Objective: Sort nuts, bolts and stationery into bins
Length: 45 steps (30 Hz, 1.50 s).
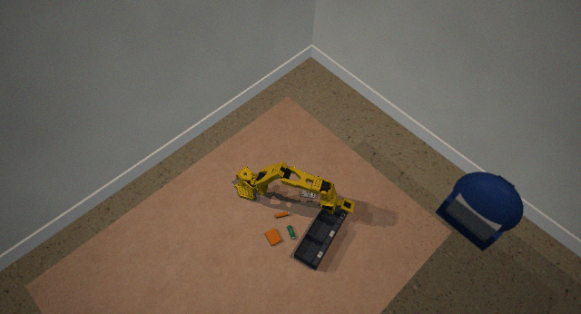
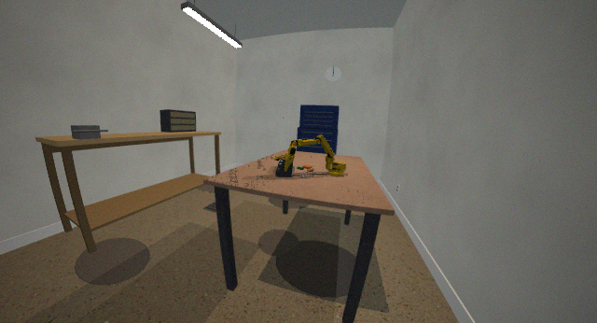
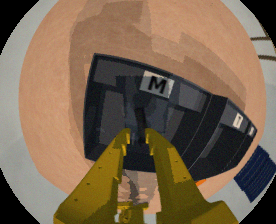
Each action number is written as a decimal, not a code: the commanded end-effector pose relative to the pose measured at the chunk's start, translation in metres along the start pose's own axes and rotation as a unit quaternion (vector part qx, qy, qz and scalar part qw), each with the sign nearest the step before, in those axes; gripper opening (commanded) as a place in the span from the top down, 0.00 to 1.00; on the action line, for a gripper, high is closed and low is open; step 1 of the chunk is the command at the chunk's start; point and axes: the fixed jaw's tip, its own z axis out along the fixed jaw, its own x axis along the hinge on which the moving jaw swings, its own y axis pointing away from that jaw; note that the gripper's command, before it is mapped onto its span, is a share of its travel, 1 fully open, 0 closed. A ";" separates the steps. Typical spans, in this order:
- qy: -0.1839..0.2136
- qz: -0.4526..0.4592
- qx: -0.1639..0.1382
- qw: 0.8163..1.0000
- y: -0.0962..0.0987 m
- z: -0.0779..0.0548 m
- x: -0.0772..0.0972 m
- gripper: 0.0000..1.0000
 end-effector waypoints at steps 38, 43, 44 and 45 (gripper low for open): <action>-0.032 -0.001 -0.002 0.999 0.003 -0.049 -0.011 0.83; -0.032 -0.001 -0.002 0.999 0.003 -0.059 -0.011 0.83; -0.032 -0.001 -0.002 0.999 0.003 -0.060 -0.010 0.83; -0.032 -0.001 -0.002 0.999 0.003 -0.061 -0.010 0.83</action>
